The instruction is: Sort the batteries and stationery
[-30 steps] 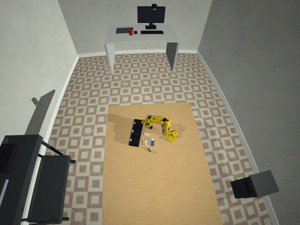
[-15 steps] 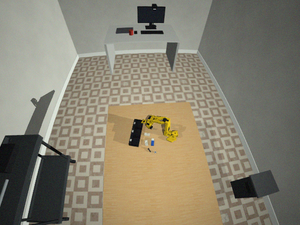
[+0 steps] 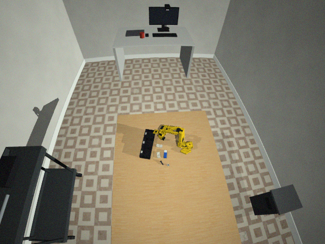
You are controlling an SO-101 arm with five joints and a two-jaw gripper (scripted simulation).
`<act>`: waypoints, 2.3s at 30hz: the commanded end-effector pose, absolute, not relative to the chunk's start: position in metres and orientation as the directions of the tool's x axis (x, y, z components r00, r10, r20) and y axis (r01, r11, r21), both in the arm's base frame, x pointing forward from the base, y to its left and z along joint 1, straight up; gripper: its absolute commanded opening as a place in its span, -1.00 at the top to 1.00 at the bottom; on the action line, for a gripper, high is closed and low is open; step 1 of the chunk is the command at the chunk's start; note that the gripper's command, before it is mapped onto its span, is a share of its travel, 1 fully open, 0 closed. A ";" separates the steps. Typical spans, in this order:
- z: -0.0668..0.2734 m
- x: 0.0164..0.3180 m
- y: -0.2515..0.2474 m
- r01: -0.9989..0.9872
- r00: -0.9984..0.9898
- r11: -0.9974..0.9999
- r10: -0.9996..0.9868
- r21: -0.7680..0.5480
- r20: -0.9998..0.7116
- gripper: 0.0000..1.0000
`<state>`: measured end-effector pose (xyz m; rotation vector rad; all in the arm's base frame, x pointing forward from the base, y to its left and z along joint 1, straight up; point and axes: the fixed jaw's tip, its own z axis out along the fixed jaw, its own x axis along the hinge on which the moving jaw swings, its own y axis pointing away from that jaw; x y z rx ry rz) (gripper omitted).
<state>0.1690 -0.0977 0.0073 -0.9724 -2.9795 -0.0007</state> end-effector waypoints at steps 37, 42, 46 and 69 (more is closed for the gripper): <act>0.010 0.171 -0.100 0.592 -0.806 0.806 0.592 0.001 -0.013 1.00; 0.017 0.171 -0.101 0.592 -0.806 0.806 0.592 0.001 -0.013 1.00; 0.028 0.171 -0.103 0.592 -0.806 0.806 0.592 0.001 -0.013 1.00; 0.059 0.168 -0.103 0.591 -0.806 0.806 0.591 0.001 -0.013 1.00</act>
